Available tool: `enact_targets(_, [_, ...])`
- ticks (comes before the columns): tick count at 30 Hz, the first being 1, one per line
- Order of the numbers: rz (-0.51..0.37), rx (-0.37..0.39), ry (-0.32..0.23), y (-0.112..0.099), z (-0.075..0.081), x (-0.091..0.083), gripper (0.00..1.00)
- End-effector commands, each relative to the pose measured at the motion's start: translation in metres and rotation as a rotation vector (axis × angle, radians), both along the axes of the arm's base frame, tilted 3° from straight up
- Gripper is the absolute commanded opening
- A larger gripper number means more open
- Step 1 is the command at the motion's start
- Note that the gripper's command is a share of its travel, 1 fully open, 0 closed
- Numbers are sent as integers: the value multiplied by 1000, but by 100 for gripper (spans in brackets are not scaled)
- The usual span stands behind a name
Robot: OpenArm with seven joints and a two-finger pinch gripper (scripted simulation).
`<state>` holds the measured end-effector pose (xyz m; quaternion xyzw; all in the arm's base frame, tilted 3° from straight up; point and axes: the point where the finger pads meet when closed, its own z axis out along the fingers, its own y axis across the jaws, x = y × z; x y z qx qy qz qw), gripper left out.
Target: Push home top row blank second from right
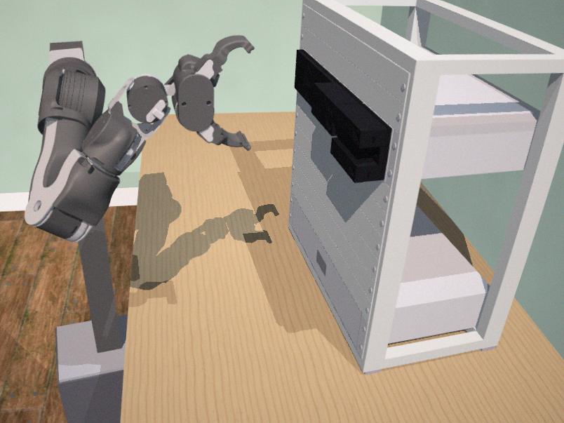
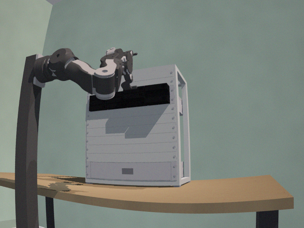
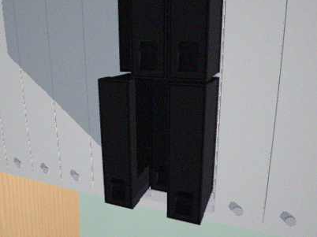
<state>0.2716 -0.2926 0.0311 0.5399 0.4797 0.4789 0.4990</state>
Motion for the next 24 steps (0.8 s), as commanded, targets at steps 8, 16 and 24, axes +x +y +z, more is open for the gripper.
enact_targets(8, [-2,0,-1,0,1,0,100])
enact_targets(16, [-2,0,-1,0,1,0,0])
enact_targets(24, [-2,0,-1,0,1,0,0])
